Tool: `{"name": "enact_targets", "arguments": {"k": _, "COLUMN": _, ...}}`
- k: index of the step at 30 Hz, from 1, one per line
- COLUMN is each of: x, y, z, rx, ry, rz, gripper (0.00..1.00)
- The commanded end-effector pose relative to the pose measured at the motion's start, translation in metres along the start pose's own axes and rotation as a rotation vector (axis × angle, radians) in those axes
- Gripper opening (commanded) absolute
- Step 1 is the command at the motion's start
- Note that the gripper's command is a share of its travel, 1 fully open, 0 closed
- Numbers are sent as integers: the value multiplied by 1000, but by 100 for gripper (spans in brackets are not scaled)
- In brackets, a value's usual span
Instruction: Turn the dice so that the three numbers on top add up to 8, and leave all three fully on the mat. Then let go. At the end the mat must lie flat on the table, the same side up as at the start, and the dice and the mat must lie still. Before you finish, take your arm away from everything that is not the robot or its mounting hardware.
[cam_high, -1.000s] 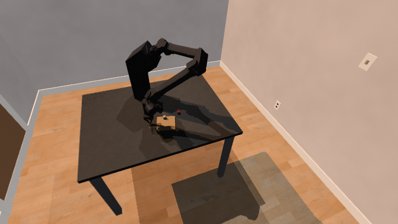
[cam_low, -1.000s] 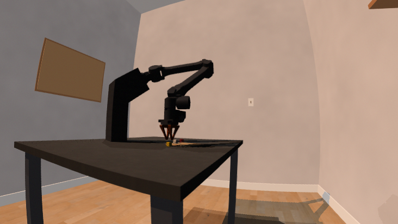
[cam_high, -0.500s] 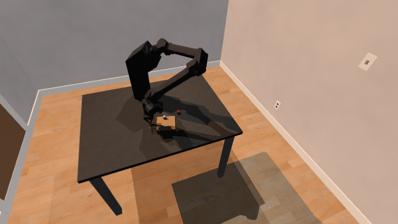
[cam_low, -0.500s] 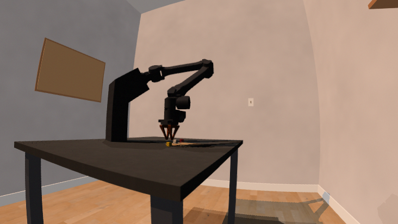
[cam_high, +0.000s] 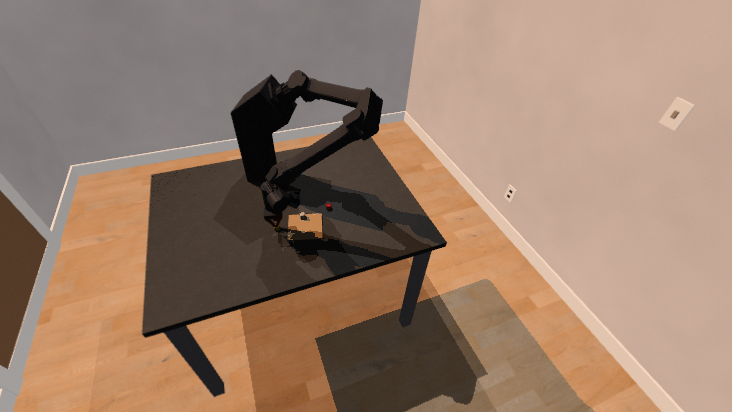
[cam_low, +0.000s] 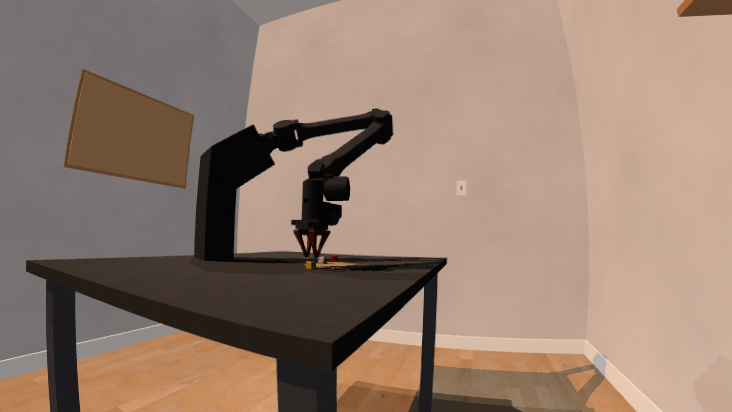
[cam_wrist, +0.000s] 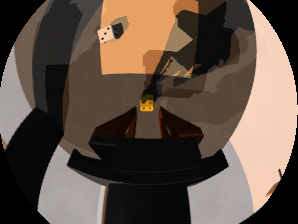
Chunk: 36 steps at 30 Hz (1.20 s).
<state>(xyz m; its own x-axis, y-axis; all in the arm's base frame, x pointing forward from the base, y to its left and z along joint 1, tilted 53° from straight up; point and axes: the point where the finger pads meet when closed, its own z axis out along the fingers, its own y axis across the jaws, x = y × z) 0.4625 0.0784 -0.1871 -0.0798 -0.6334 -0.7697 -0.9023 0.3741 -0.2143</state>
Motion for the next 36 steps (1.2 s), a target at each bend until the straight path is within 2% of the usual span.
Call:
{"name": "enact_targets", "arguments": {"k": 1, "x": -7, "y": 11, "z": 4, "rx": -18, "ry": -4, "rz": -3, "gripper": 34}}
{"name": "enact_targets", "arguments": {"k": 36, "x": -7, "y": 14, "z": 3, "rx": -21, "ry": -2, "rz": 0, "gripper": 34}}
